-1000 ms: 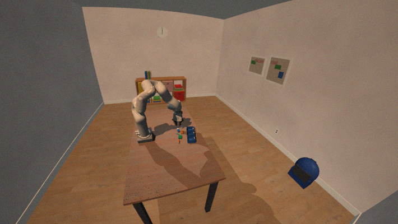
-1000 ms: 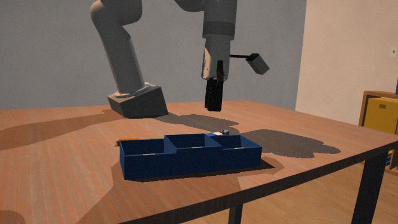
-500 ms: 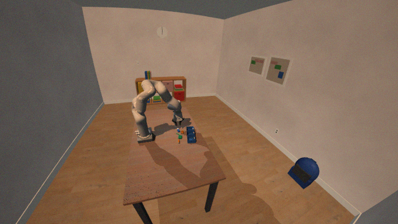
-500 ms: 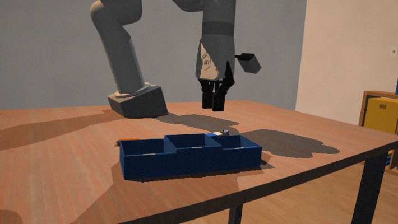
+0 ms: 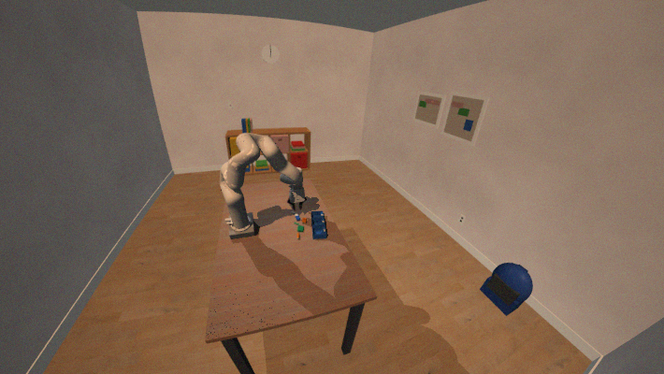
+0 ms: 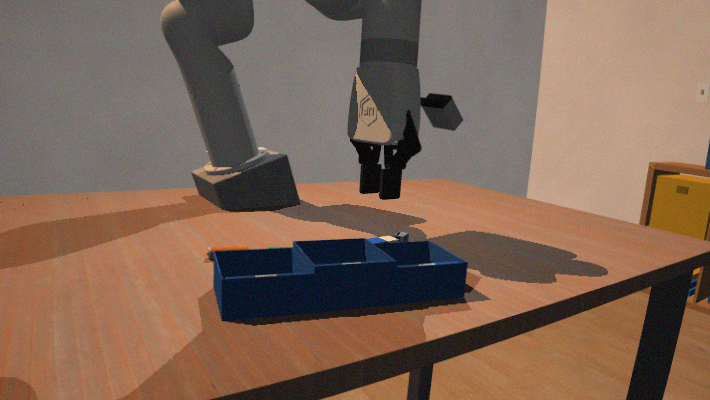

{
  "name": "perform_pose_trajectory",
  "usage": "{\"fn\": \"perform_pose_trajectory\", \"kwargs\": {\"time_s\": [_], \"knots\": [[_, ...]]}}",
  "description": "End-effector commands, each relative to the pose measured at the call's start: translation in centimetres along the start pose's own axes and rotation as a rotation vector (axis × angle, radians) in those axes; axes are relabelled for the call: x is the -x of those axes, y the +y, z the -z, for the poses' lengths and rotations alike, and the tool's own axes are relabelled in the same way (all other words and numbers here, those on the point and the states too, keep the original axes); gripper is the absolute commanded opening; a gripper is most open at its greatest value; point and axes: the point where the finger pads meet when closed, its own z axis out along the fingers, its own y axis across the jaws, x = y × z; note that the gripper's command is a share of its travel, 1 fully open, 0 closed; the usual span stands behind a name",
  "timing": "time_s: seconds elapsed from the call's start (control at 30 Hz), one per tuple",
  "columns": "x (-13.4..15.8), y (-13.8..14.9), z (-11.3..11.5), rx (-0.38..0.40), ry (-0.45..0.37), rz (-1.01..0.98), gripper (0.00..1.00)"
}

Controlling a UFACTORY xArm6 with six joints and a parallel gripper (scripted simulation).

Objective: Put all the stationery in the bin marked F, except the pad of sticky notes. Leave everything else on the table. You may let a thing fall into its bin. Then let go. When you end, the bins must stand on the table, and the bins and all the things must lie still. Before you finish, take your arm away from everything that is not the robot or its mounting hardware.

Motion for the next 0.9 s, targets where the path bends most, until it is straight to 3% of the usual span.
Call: {"fn": "perform_pose_trajectory", "kwargs": {"time_s": [0.0,0.5,0.87], "knots": [[0.0,0.1,0.1,0.004,0.001,-0.001,0.38],[0.0,0.1,0.1,0.003,0.001,0.000,0.38],[0.0,0.2,-3.5,0.003,0.001,0.000,0.38]]}}
